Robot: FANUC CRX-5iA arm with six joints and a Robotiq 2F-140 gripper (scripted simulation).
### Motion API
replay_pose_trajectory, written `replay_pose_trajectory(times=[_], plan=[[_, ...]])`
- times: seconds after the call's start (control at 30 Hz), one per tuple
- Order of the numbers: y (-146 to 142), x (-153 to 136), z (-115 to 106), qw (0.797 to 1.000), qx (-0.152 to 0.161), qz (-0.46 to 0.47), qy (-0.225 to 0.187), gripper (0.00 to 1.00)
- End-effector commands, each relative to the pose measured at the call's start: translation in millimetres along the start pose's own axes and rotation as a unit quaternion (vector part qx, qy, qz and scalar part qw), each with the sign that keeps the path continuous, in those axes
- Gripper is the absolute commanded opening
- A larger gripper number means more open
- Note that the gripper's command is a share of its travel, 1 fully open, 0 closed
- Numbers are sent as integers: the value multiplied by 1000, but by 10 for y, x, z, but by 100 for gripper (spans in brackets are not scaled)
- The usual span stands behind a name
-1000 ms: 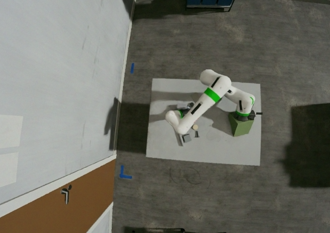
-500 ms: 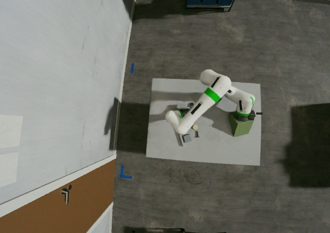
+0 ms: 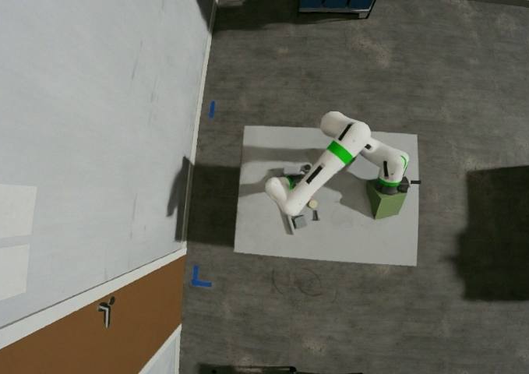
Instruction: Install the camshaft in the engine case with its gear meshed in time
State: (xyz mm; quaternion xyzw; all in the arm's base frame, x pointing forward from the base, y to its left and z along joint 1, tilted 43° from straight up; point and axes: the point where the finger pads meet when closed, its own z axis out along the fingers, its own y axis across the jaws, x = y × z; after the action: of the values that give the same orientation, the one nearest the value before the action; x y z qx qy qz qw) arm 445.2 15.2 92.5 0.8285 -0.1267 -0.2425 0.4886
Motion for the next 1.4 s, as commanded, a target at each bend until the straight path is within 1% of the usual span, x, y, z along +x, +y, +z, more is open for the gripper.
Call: replay_pose_trajectory(times=[0.0, 0.83, 1.37], plan=[[1, -1, -8, 1000, 0, 0, 1, 14], [11, -23, -28, 1000, 0, 0, 1, 14], [118, -258, -252, 1000, 0, 0, 1, 14]])
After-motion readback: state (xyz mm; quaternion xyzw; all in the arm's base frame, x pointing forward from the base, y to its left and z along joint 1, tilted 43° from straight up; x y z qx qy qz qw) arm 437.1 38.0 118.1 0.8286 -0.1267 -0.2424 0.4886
